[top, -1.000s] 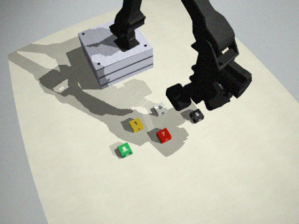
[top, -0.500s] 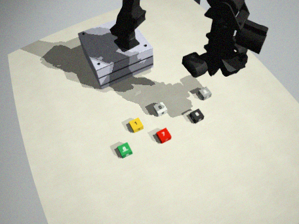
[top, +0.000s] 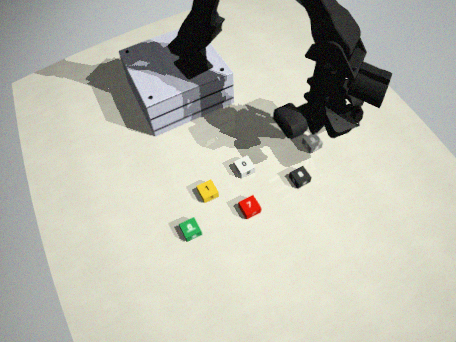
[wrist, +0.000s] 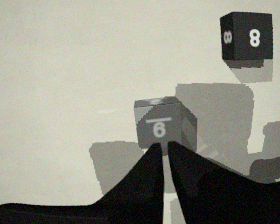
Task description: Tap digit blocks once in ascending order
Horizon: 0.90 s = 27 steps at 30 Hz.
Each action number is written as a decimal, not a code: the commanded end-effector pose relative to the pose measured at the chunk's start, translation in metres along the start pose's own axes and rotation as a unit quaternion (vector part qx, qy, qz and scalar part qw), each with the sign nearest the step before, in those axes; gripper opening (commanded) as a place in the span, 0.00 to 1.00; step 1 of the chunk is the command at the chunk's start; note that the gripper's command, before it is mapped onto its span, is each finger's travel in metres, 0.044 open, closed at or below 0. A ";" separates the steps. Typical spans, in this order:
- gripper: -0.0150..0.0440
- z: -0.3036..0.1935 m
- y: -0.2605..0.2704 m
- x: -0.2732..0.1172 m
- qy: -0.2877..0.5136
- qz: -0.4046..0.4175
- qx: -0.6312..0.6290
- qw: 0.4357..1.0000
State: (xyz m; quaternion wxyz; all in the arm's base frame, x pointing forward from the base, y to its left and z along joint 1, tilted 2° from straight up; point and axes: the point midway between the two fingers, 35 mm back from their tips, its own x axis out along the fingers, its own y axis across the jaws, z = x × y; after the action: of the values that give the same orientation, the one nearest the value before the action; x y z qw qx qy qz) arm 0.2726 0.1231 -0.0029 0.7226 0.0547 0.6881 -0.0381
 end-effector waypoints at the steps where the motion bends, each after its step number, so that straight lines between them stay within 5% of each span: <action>1: 0.29 0.004 0.002 0.001 -0.009 0.004 0.003 1.000; 27: 0.29 0.006 0.004 0.025 -0.012 0.007 0.000 1.000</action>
State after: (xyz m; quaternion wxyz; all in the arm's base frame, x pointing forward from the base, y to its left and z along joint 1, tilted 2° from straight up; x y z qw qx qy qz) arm 0.2802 0.1266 -0.0298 0.7310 0.0594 0.6790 -0.0335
